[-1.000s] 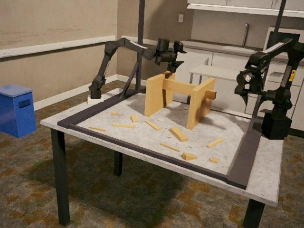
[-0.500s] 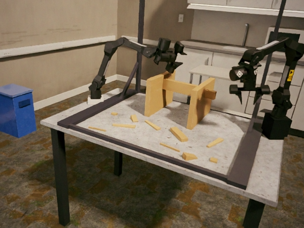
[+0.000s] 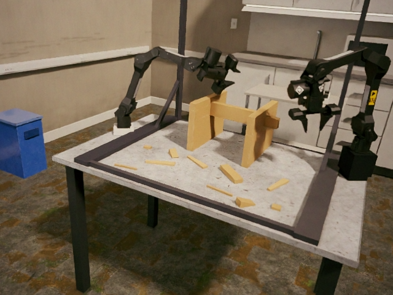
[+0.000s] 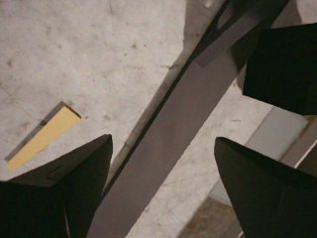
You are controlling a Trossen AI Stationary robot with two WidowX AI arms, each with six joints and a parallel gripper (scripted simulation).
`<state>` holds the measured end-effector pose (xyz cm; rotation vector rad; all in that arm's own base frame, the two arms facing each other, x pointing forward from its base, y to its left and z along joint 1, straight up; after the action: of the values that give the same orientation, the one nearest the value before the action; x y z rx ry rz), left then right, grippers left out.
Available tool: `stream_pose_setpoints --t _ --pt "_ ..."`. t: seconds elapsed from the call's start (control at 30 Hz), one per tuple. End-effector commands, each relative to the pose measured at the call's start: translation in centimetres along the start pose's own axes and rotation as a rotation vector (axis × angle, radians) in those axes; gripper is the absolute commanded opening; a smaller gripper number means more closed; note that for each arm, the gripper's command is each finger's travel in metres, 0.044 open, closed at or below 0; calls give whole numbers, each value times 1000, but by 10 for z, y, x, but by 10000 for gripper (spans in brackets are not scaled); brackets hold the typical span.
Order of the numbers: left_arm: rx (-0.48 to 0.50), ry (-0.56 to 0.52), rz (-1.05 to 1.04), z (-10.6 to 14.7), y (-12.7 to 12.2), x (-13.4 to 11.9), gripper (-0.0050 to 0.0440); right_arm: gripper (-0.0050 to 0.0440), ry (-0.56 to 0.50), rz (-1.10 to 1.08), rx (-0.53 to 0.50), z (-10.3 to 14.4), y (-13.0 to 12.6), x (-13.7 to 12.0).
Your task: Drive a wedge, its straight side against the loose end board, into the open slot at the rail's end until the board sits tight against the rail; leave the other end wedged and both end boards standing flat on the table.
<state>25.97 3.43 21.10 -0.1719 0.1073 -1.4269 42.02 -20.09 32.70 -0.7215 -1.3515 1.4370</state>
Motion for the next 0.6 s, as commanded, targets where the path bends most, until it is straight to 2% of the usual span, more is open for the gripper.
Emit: stream_pose_setpoints --t 0.0,0.27,0.57 --pt "19 33 131 10 10 11 276 276 19 -2 7 12 -15 4" --pt "30 51 240 13 16 21 276 276 23 -20 22 18 -20 9" --pt "76 79 494 23 29 44 276 276 47 -104 87 26 -15 5"
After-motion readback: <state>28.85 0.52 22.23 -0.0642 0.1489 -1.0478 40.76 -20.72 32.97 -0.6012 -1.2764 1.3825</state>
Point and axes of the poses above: on each arm, the point midway between the two fingers, 35 mm back from their tips, its own z axis back along the fingers, its own y axis across the jaws, x = y × z, the point moved 9 cm from there along z, back along the fingers, and after that the axes turned 9 degrees about z, right-handed, at the moved point
